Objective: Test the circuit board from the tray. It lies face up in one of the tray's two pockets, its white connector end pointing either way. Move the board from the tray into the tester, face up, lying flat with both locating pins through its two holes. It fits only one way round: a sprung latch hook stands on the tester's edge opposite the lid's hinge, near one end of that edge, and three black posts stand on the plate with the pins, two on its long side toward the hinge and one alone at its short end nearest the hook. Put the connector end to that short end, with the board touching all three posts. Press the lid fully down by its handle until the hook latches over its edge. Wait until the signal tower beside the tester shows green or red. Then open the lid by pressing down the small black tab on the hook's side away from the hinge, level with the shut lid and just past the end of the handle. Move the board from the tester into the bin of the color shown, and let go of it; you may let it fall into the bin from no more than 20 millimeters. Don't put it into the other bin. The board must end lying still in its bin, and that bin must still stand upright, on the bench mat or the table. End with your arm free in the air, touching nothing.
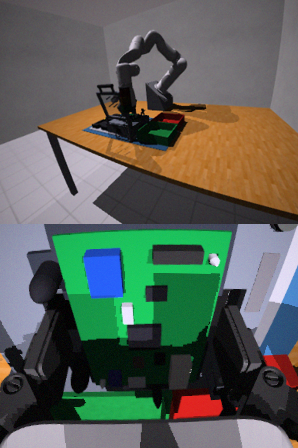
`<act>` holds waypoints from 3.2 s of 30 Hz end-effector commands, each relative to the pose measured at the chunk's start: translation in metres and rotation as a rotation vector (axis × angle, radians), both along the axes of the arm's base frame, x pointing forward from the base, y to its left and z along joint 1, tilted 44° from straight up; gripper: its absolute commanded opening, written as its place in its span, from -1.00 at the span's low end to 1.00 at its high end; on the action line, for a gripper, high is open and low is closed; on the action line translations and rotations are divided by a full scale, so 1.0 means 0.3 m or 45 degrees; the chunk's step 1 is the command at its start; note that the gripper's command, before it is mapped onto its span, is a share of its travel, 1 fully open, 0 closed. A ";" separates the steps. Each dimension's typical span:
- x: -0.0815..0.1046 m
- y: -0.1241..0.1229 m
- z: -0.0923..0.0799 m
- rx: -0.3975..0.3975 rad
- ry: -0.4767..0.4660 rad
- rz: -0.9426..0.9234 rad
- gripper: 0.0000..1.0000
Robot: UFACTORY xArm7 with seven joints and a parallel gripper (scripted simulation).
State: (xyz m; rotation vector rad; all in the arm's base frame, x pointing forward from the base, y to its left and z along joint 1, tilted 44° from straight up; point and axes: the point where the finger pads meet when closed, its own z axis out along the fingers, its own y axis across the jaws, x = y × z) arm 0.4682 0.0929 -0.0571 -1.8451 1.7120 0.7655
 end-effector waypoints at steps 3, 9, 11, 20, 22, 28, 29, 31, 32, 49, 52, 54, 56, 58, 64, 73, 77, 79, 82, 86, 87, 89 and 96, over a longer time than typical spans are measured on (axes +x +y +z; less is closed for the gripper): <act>0.005 -0.005 0.003 -0.002 -0.004 -0.004 1.00; 0.005 -0.005 0.003 -0.002 -0.004 -0.004 1.00; 0.005 -0.005 0.003 -0.002 -0.004 -0.004 1.00; 0.005 -0.005 0.003 -0.002 -0.004 -0.004 1.00; 0.006 -0.007 0.005 -0.002 -0.004 -0.004 1.00; 0.007 -0.024 0.023 -0.002 -0.004 -0.004 1.00; 0.008 -0.032 0.031 -0.002 -0.004 -0.004 1.00; 0.010 -0.054 0.053 -0.002 -0.004 -0.004 1.00; 0.011 -0.068 0.067 -0.002 -0.004 -0.004 1.00; 0.035 -0.352 0.359 -0.002 -0.004 -0.004 1.00; 0.040 -0.404 0.413 -0.002 -0.004 -0.004 1.00; 0.043 -0.439 0.449 -0.002 -0.004 -0.004 1.00; 0.046 -0.474 0.485 -0.002 -0.004 -0.004 1.00; 0.046 -0.474 0.485 -0.002 -0.004 -0.004 1.00; 0.053 -0.561 0.573 -0.002 -0.004 -0.004 1.00; 0.056 -0.595 0.608 -0.002 -0.004 -0.004 1.00; 0.056 -0.595 0.608 -0.002 -0.004 -0.004 0.01; 0.056 -0.595 0.608 -0.002 -0.004 -0.004 0.01; 0.056 -0.595 0.608 -0.002 -0.004 -0.004 0.01; 0.056 -0.595 0.608 -0.002 -0.004 -0.004 0.01; 0.057 -0.595 0.608 -0.002 -0.004 -0.004 0.01; 0.064 -0.594 0.608 -0.002 -0.004 -0.004 0.01; 0.125 -0.589 0.608 -0.002 -0.004 -0.004 0.01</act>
